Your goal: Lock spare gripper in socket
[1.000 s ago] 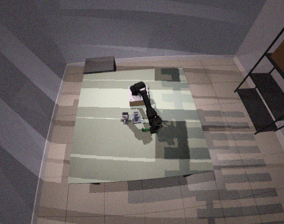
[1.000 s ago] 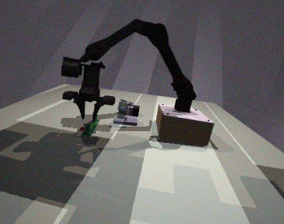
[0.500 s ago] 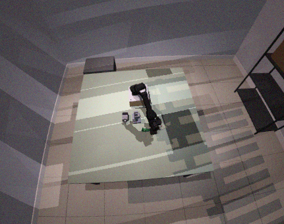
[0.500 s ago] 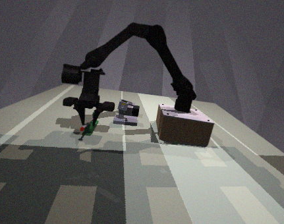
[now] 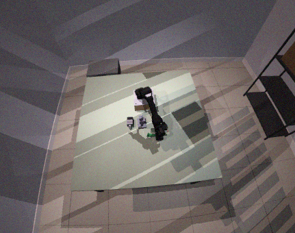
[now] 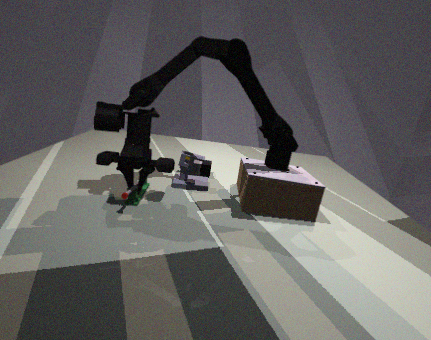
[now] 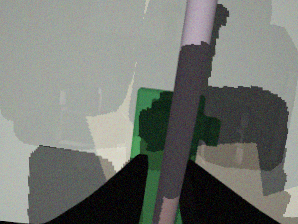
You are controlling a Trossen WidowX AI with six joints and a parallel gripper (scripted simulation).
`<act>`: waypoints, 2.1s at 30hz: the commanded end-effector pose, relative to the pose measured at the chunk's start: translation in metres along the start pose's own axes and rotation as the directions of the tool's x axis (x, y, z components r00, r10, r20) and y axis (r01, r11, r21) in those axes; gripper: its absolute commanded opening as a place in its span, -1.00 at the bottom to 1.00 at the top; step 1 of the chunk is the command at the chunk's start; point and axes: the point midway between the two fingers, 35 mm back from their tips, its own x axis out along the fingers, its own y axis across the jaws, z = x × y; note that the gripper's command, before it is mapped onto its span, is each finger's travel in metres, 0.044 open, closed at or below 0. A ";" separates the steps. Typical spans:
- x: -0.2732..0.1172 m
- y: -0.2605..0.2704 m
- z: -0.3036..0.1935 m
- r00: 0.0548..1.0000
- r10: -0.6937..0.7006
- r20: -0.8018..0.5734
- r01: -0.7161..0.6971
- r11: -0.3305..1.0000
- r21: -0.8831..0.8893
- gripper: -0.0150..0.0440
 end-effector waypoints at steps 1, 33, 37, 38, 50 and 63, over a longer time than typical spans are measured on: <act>0.001 0.000 -0.001 1.000 -0.002 -0.004 0.002 1.000 -0.007 -0.49; -0.025 0.004 0.002 1.000 0.020 -0.006 -0.020 1.000 -0.002 -0.49; -0.025 0.004 0.002 1.000 0.020 -0.006 -0.020 1.000 -0.002 -0.49; -0.025 0.004 0.002 1.000 0.020 -0.006 -0.020 1.000 -0.002 -0.49; -0.040 -0.001 -0.032 1.000 0.018 -0.009 -0.018 1.000 -0.005 -0.49; -0.047 -0.002 -0.055 1.000 0.018 -0.010 -0.018 1.000 -0.006 -0.49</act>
